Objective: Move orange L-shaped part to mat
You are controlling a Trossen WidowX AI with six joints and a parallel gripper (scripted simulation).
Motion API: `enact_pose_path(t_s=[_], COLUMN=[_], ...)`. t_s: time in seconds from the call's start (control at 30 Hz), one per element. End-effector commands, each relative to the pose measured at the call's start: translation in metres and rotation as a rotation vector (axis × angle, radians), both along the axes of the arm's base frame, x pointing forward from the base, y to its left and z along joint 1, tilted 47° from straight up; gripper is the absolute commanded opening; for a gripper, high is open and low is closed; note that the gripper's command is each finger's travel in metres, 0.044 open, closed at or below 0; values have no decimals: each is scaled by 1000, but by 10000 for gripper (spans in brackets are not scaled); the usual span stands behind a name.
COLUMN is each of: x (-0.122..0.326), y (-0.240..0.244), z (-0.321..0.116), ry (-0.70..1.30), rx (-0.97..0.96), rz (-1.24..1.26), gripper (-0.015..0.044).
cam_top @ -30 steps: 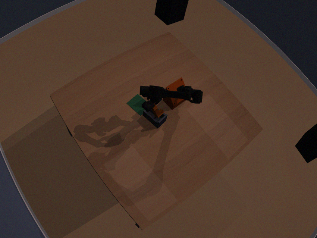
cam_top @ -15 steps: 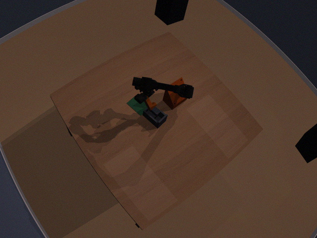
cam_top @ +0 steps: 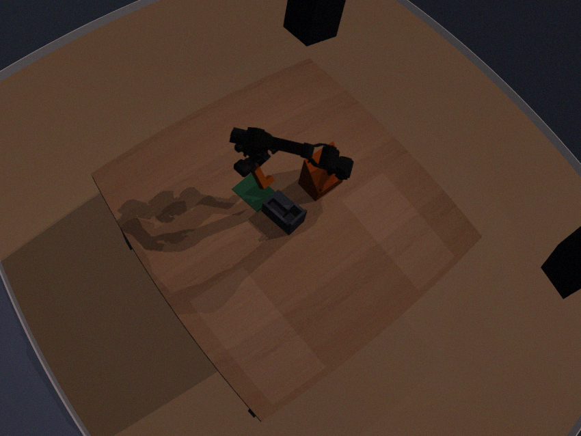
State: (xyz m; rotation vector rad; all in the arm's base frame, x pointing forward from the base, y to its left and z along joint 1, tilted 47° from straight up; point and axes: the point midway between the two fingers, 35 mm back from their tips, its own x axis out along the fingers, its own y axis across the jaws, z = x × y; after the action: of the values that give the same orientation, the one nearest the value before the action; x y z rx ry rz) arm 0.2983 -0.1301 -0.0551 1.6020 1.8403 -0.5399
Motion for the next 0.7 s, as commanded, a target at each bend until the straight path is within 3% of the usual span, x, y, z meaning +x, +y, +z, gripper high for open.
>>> enact_pose_path(t_s=[0.0, 0.67], x=[2, 0], y=[-6, 12], z=[-6, -23], ry=[-4, -4], rx=[-4, -3], rz=[9, 9], gripper=[0, 0])
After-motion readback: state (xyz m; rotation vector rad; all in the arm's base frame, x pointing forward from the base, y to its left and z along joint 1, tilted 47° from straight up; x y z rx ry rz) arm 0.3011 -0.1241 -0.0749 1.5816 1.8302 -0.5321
